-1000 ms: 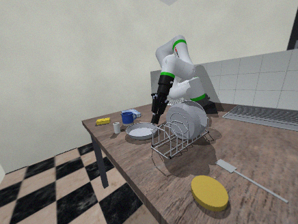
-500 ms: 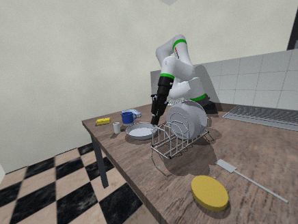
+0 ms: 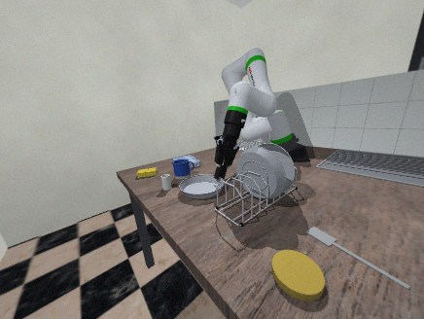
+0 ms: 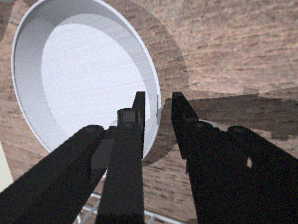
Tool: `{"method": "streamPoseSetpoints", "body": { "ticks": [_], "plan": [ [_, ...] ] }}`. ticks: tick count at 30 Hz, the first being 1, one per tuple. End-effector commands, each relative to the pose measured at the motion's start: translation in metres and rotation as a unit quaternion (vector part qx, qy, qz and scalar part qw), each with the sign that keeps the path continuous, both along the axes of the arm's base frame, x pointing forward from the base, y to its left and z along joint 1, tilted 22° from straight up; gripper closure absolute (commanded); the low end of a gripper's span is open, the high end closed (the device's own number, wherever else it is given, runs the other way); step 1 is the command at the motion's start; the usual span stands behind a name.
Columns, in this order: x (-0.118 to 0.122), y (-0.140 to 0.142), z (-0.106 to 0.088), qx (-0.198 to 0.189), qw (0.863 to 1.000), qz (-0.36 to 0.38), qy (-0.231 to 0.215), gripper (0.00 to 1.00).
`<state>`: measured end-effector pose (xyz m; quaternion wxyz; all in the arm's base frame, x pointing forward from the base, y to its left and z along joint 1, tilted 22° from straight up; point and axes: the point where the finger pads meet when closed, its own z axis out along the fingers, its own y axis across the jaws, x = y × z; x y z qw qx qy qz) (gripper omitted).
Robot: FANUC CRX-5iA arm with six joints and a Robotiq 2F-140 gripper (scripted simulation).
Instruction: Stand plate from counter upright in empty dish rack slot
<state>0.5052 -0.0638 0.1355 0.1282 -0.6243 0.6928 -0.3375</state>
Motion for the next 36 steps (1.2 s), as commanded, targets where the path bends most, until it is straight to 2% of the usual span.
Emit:
{"method": "streamPoseSetpoints", "body": {
  "ticks": [1, 36],
  "plan": [
    [0.0015, -0.0003, -0.0006, 0.000, 1.000, 0.000, -0.001, 0.76],
    [0.0047, -0.0019, -0.0047, 0.000, 1.000, 0.000, -0.001, 0.76]
  ]
}}
